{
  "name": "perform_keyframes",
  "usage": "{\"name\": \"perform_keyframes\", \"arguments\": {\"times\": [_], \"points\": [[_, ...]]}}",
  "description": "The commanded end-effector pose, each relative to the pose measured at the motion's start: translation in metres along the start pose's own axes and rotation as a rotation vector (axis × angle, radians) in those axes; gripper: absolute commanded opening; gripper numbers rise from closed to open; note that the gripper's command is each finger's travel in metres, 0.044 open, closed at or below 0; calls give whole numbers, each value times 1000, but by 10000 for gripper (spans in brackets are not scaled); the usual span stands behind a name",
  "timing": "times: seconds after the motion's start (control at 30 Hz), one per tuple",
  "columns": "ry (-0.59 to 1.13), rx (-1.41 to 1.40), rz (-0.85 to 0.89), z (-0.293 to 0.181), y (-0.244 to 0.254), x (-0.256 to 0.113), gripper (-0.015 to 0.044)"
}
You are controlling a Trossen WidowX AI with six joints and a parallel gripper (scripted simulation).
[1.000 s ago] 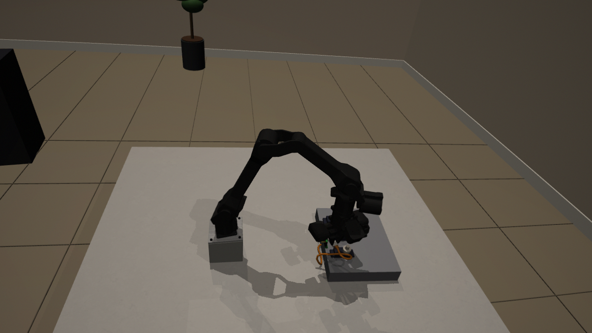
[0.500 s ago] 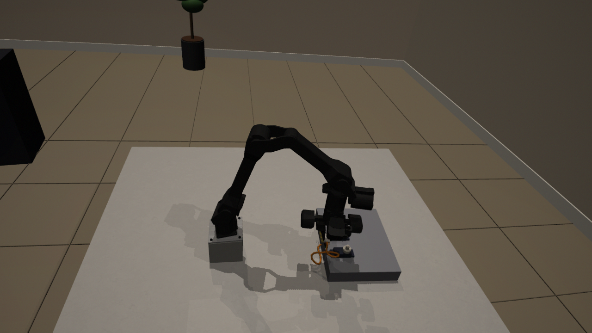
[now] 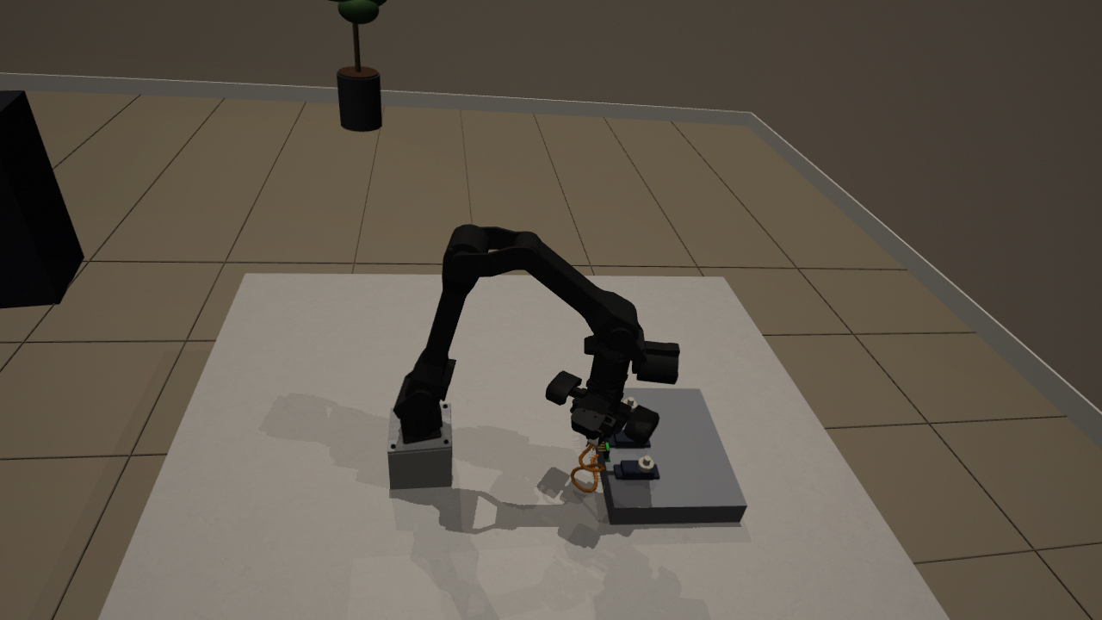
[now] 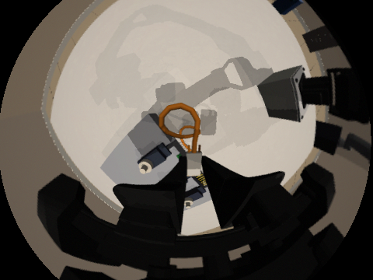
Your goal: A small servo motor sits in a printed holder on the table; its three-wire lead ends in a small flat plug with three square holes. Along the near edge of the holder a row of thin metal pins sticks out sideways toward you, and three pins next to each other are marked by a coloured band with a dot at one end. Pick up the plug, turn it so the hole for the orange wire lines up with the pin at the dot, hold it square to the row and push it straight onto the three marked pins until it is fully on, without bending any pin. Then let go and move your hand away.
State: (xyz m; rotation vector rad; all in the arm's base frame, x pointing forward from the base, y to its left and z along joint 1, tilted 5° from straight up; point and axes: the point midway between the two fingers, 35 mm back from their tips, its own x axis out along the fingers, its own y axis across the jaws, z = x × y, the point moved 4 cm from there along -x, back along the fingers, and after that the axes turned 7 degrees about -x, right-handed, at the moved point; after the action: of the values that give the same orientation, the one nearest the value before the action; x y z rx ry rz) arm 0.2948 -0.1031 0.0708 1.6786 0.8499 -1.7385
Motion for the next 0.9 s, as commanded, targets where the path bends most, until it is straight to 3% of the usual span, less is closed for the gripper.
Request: {"name": "perform_keyframes", "arguments": {"times": [0.0, 0.87], "points": [[6, 126, -1, -1, -8, 0, 0], [4, 915, -6, 1, -52, 10, 0]]}}
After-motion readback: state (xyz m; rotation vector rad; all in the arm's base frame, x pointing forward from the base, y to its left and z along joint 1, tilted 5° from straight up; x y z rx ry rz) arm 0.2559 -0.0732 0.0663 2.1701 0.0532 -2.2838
